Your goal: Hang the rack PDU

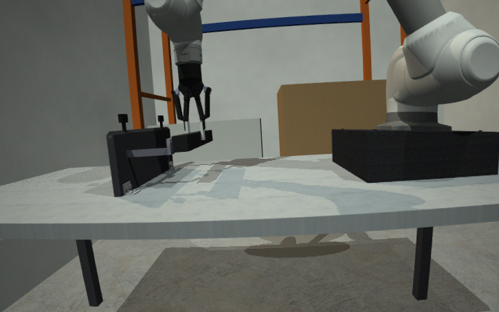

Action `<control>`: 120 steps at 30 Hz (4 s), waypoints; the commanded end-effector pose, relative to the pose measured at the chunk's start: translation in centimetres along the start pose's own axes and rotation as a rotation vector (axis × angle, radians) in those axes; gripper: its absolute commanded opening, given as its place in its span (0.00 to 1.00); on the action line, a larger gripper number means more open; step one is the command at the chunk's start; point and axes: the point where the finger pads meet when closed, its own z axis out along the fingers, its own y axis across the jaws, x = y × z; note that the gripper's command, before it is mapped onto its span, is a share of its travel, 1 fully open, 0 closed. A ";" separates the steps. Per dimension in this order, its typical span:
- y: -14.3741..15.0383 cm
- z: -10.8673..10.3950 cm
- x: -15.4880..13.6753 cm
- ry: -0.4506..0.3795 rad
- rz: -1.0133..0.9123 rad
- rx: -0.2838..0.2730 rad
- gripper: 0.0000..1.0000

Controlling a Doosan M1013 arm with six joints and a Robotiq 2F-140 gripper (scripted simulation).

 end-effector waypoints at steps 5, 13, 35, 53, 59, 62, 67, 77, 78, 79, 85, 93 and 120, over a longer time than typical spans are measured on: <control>-0.3 0.3 0.1 -0.003 0.007 0.033 0.00; -0.3 0.3 0.1 -0.003 0.007 0.033 0.00; -0.3 0.3 0.1 -0.003 0.007 0.033 0.00; 0.3 0.2 0.1 -0.003 0.005 0.022 0.00; 0.6 0.1 0.1 -0.003 0.005 0.022 0.00; 0.7 0.1 0.1 -0.003 0.005 0.022 0.00; 0.8 0.1 0.1 -0.003 0.005 0.022 0.00; 0.8 0.1 0.1 -0.003 0.005 0.022 0.00; 0.8 0.1 0.1 -0.003 0.005 0.022 0.00; 0.8 0.1 0.1 -0.003 0.005 0.022 0.00; 0.8 0.1 0.1 -0.003 0.005 0.022 0.00; 0.8 0.1 0.1 -0.003 0.005 0.022 0.00; 0.0 0.0 0.1 -0.002 0.004 0.017 0.00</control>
